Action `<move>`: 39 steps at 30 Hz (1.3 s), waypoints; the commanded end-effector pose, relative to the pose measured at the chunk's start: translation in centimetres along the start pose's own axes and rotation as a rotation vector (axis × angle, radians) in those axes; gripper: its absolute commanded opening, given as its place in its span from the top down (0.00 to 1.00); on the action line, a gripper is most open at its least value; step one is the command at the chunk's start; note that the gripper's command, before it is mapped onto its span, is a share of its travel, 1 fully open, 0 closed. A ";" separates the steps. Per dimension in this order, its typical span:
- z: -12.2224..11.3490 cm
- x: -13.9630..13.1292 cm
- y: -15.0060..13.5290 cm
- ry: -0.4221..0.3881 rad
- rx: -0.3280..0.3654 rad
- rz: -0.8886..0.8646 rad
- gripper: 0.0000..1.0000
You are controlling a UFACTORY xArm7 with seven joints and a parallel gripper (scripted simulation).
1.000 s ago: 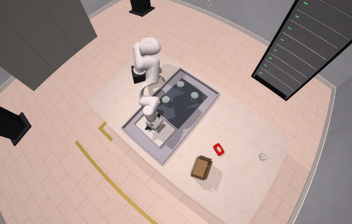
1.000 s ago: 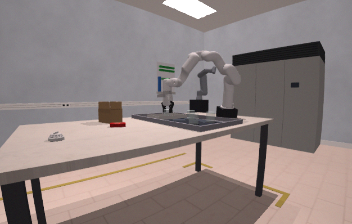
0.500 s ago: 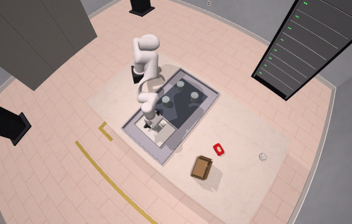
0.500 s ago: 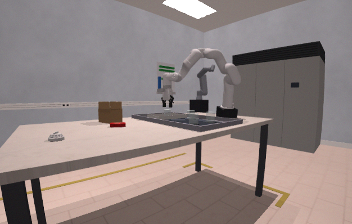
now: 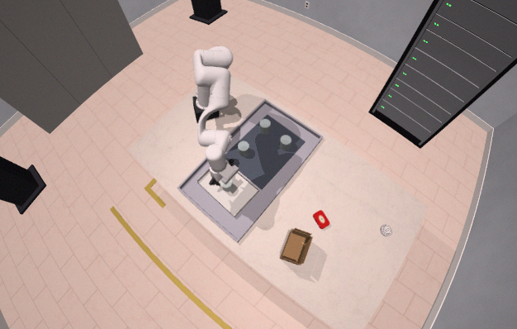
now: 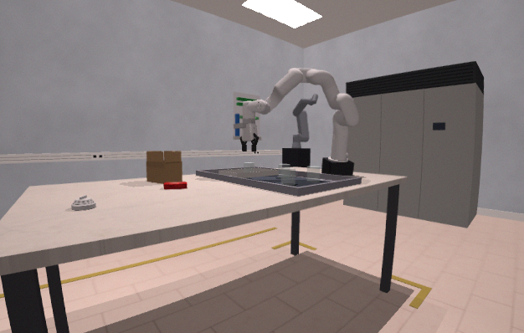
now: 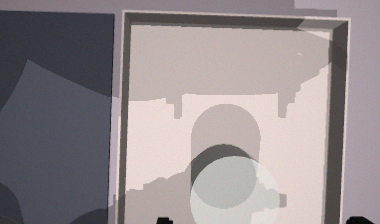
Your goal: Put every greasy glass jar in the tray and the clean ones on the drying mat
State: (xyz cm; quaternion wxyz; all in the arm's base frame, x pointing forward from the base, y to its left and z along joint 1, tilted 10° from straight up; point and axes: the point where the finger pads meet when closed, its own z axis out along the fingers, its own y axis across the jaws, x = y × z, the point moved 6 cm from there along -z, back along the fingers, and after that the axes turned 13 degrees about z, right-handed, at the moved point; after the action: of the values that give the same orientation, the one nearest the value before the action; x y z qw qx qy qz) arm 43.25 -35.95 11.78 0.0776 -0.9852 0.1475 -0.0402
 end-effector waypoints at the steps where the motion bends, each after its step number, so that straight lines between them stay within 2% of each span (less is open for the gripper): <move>1: -0.5 0.1 0.0 0.003 -0.001 0.000 0.00; 11: -0.5 0.1 0.0 0.003 -0.001 0.000 0.00; 22: -0.5 -3.4 -8.4 0.003 -0.001 0.000 0.00; 24: -0.5 -3.4 -8.4 0.003 -0.001 0.000 0.00; 39: -0.5 -8.2 -20.0 0.003 -0.001 0.000 0.00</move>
State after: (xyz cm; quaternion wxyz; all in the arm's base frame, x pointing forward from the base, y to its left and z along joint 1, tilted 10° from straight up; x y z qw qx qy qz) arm 41.40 -18.16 14.21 0.0826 -0.9853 0.1447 -0.0371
